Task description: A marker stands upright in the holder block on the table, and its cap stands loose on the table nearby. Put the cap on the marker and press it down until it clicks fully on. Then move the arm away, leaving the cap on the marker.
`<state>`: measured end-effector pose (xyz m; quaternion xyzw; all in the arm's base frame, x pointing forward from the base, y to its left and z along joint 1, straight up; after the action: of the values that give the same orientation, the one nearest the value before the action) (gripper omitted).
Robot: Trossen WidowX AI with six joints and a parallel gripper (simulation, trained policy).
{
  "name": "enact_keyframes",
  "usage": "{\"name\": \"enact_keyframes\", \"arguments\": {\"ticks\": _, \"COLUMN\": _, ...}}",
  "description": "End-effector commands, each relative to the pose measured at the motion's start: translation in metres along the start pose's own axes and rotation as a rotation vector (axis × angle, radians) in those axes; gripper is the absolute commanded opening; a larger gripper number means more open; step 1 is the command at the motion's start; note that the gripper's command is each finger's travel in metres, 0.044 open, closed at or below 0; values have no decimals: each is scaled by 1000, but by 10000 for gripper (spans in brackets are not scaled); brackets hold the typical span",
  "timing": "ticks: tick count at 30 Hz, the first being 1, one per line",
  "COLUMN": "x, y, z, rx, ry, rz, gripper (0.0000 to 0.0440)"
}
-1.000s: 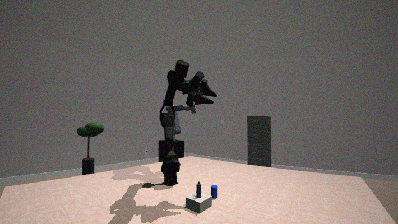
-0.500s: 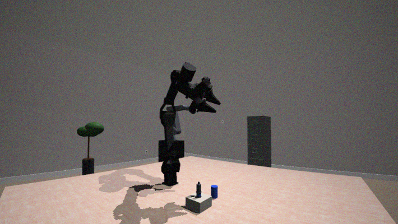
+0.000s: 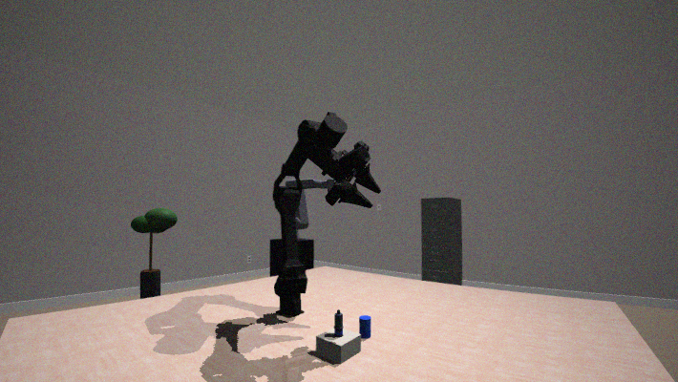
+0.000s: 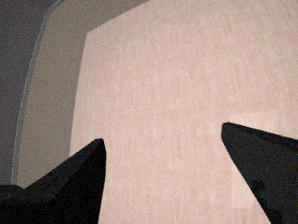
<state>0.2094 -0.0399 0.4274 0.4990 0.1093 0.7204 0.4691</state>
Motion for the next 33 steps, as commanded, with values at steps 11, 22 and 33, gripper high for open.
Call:
{"name": "enact_keyframes", "arguments": {"ticks": 11, "x": -17, "y": -26, "z": 9, "rx": 116, "ry": -2, "rz": -61, "gripper": 327}}
{"name": "enact_keyframes", "arguments": {"ticks": 22, "x": -29, "y": -44, "z": 14, "rx": 202, "ry": 5, "rz": -115, "gripper": 327}}
{"name": "enact_keyframes", "arguments": {"ticks": 33, "x": -41, "y": -63, "z": 17, "rx": 286, "ry": 15, "rz": -174, "gripper": 327}}
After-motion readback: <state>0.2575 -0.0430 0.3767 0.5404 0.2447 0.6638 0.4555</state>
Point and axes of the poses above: the point midway between the two fingers, 35 mm back from their tips, its own y axis back along the fingers, its own x axis across the jaws, z = x × y, the point moved 10 cm from there along y, back along the fingers, and after that the axes turned 7 degrees about -y, right-handed, at the moved point
